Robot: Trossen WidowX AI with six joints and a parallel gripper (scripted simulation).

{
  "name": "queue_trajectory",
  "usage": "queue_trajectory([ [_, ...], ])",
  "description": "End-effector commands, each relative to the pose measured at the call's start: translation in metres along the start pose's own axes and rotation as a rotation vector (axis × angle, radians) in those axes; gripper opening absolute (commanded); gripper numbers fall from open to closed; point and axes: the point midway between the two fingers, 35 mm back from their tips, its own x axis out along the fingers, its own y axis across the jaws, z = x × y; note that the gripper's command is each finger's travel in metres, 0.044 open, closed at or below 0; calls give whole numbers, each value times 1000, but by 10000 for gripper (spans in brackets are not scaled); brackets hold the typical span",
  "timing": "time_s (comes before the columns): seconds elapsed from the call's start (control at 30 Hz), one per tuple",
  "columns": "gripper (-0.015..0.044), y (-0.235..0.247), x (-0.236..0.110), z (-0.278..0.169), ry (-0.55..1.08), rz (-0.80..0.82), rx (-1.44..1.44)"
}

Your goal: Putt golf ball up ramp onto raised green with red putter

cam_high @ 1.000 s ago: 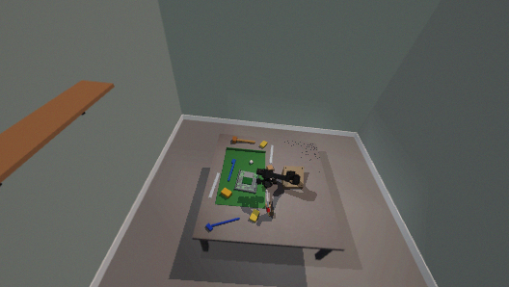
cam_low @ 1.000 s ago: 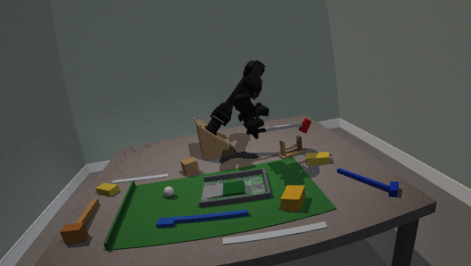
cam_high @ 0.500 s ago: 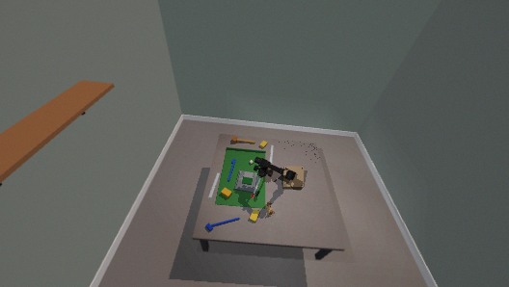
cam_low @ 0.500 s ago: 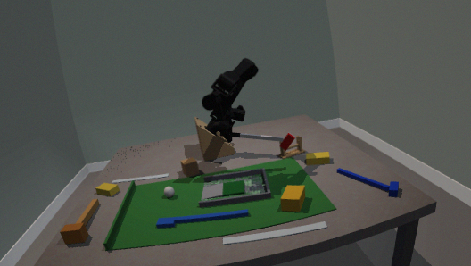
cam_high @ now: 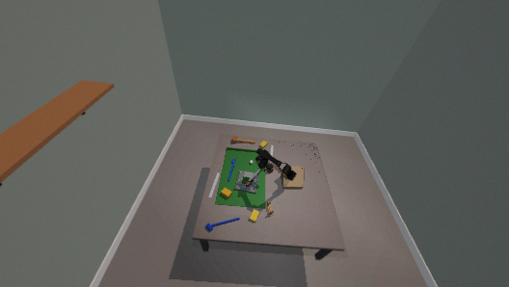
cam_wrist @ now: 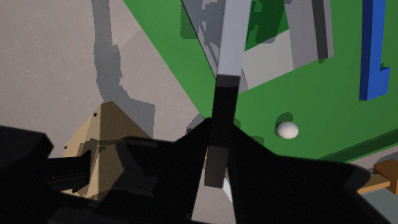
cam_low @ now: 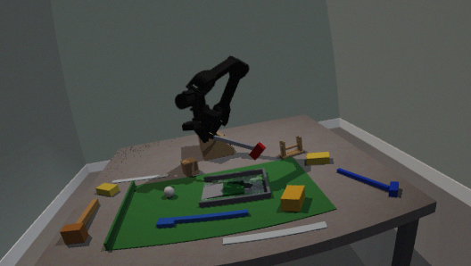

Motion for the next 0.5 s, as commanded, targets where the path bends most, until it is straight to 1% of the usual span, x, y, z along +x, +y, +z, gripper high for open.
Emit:
queue_trajectory([
  [0.0, 0, -11, -5, -15, 4, -17, 65],
  [0.47, 0, -44, -12, -113, 50, -29, 505],
])
